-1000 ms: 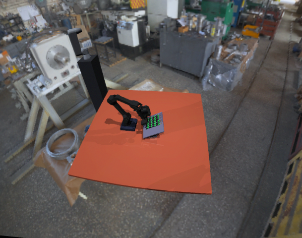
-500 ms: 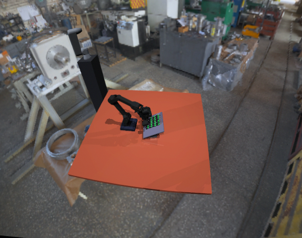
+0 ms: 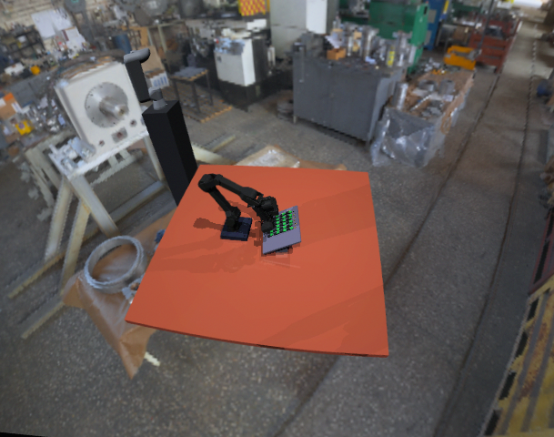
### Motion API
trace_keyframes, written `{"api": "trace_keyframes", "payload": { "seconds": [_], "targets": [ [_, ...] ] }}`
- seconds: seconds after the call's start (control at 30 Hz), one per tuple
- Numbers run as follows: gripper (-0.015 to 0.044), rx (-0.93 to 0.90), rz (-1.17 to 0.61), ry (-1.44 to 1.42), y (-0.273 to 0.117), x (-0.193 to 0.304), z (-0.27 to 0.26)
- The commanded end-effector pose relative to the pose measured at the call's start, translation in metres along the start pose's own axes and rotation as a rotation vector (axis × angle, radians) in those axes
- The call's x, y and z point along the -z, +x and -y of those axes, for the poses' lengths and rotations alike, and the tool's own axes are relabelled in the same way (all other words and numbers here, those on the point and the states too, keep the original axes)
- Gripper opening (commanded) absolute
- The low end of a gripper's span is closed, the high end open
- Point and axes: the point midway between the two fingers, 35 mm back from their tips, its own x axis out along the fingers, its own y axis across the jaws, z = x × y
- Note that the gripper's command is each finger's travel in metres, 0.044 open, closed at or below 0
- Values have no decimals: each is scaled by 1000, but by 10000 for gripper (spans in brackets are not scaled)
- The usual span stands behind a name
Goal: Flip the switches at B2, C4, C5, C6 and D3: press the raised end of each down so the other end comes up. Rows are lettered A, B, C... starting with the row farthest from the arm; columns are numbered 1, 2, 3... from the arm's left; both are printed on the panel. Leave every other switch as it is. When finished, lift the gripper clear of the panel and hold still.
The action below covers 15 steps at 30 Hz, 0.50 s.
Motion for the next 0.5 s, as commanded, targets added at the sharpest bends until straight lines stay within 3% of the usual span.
{"api": "trace_keyframes", "payload": {
  "seconds": [0.0, 0.47],
  "targets": [
    [0, 4, 2, 4, 0, 0, 1],
    [0, 4, 2, 4, 2, 0, 1]
  ]
}}
